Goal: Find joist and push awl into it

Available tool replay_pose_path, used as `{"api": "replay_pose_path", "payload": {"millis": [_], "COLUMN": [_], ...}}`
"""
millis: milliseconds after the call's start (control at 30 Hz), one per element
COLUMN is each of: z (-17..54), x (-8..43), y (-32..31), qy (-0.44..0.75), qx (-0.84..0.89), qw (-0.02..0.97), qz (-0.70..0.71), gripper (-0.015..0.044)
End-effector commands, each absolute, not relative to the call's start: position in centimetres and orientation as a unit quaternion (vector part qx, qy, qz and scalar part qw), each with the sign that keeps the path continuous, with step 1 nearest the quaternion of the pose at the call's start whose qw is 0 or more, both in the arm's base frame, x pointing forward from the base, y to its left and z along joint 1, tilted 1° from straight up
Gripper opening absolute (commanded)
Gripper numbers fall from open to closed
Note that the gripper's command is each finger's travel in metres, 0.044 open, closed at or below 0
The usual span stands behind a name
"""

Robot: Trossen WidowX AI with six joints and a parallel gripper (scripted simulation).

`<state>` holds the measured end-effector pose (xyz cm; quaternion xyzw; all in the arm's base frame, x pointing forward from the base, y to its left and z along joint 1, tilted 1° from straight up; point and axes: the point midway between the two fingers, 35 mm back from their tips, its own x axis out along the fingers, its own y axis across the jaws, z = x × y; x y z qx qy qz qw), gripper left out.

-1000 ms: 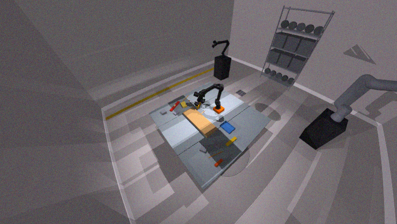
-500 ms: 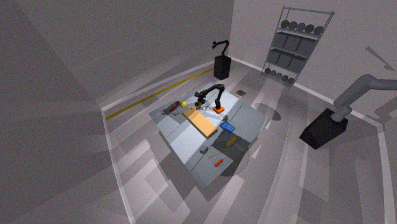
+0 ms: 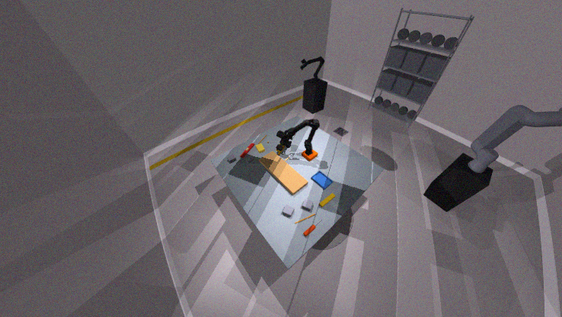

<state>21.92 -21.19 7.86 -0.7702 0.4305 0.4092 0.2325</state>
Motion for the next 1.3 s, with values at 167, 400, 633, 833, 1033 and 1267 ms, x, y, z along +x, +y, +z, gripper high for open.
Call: {"api": "replay_pose_path", "payload": {"millis": [167,400,633,833,1033,1267], "z": [8.07,7.98,7.90,7.85,7.81,7.77], "x": [21.94,21.93,21.91,21.87,21.82,21.77], "y": [-21.27,-21.23,-21.18,-21.12,-21.05,-20.98], "qy": [0.438,0.442,0.446,0.449,0.452,0.454], "qx": [-0.779,-0.785,-0.792,-0.797,-0.802,-0.807], "qw": [0.225,0.216,0.209,0.202,0.196,0.190], "qz": [0.389,0.376,0.362,0.350,0.338,0.327], "gripper": [0.0000,0.0000,0.0000,0.0000,0.0000,0.0000]}}
